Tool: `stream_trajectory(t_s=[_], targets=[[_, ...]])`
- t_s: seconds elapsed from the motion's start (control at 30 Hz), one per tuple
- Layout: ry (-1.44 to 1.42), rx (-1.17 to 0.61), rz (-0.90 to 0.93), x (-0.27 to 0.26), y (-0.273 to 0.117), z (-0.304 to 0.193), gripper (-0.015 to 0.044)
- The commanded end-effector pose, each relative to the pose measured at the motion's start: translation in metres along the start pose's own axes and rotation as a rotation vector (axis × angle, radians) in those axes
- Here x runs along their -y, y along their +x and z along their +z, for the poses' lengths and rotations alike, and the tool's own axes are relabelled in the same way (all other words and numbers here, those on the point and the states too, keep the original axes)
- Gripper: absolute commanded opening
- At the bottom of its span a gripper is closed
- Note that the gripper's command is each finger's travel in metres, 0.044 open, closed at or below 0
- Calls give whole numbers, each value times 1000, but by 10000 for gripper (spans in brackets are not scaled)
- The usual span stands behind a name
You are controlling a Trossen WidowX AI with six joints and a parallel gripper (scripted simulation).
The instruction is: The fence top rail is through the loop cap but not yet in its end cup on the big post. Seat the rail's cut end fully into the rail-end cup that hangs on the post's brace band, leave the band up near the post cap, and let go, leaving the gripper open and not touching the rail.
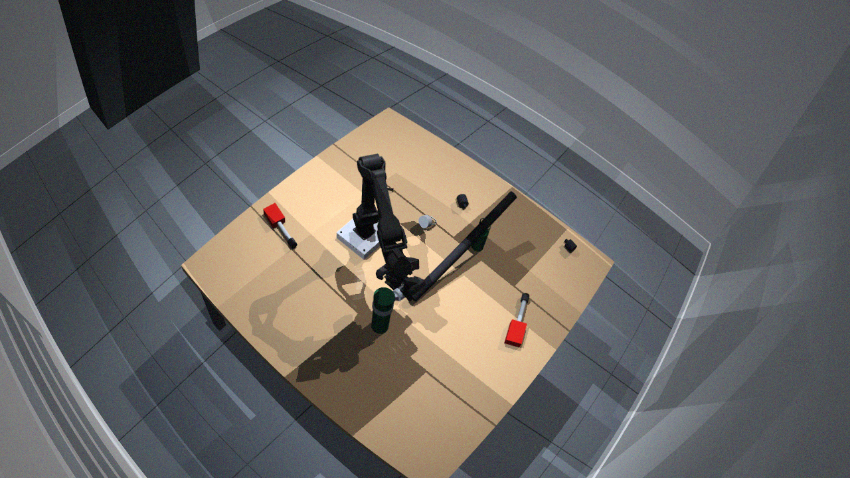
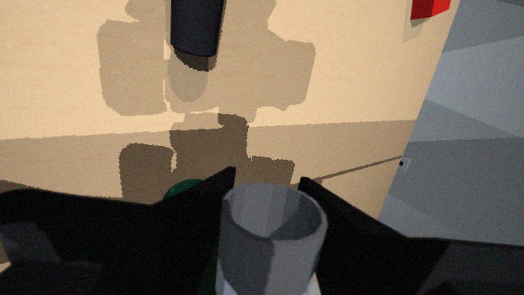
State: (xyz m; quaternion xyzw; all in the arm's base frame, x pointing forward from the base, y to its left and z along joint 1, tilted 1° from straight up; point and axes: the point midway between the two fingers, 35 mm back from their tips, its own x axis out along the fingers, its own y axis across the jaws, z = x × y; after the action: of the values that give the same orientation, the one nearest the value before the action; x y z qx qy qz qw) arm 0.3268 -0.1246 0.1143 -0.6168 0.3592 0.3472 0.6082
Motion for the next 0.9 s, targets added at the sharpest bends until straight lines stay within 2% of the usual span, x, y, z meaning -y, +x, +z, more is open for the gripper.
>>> stream_trajectory(t_s=[0.0,0.87], targets=[[-33,15,-3,-3,-3,-1,0],[-29,13,1,-3,-2,0,0]])
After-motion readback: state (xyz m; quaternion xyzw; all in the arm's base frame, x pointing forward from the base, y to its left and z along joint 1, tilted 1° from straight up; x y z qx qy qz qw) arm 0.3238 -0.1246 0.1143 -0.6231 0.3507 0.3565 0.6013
